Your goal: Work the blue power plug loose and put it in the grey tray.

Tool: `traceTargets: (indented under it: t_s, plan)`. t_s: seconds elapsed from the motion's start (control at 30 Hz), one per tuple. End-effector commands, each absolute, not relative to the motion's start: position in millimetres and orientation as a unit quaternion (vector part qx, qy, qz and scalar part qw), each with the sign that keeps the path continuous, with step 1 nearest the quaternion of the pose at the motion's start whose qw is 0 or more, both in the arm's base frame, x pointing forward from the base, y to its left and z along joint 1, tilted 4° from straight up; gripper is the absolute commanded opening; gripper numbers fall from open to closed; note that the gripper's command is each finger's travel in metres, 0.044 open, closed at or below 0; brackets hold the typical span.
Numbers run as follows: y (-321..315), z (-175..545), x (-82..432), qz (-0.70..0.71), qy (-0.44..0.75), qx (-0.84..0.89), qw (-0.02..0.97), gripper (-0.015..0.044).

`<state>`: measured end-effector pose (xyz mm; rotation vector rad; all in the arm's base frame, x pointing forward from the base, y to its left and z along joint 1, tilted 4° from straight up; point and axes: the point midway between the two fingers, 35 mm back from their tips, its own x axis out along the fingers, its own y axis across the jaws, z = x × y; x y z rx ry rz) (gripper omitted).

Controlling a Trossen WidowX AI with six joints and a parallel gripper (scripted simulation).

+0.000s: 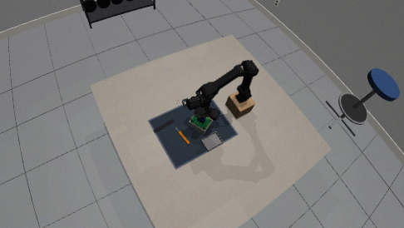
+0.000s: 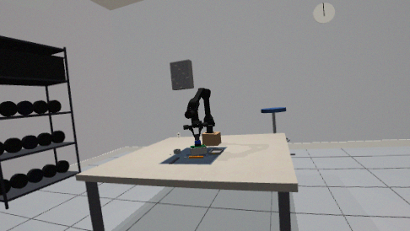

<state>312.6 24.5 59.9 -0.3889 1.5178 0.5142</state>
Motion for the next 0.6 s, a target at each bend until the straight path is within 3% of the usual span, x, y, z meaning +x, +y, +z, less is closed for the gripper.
traceTargets:
  t_s: [0.0,0.33,0.57]
  plan:
    - [25,78,311,0.226,0.668,-0.176,0.687,0.0000]
    - [27,52,311,0.226,0.668,-0.176,0.687,0.0000]
    - [27,52,311,0.226,0.668,-0.176,0.687,0.0184]
